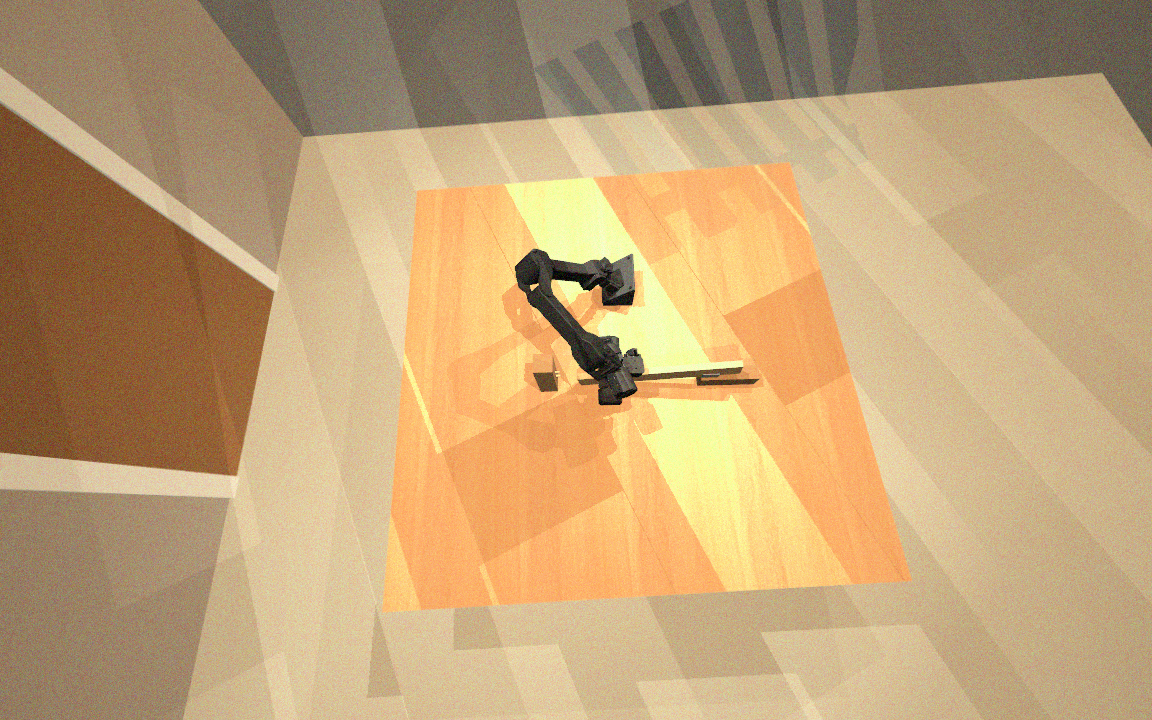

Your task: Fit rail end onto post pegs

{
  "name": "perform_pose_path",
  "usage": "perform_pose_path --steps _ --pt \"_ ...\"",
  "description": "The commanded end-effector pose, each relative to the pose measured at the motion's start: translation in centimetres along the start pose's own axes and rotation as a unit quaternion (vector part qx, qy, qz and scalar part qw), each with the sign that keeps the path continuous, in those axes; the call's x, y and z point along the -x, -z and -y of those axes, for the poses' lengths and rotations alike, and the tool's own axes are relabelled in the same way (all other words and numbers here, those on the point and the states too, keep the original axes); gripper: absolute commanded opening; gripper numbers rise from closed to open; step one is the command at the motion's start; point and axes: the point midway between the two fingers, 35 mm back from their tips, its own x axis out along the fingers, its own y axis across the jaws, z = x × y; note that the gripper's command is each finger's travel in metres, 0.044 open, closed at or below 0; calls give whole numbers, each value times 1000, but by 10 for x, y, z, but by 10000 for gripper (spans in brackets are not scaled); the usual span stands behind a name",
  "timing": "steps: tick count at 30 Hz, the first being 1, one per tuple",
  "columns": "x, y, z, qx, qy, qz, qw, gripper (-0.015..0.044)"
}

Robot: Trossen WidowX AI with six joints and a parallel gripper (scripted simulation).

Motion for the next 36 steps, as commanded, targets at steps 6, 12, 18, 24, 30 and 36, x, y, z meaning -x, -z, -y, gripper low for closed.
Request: perform_pose_path --steps 6,12,18,24,30,36 --pt "0 0 0 1 1 -3 1000 0" --pt "3 0 0 1 1 -3 1000 0" --pt "6 0 0 1 1 -3 1000 0" --pt "9 0 1 1 1 -3 1000 0" --pt "12 0 2 1 1 -3 1000 0" --pt "15 0 2 1 1 -2 1000 0"
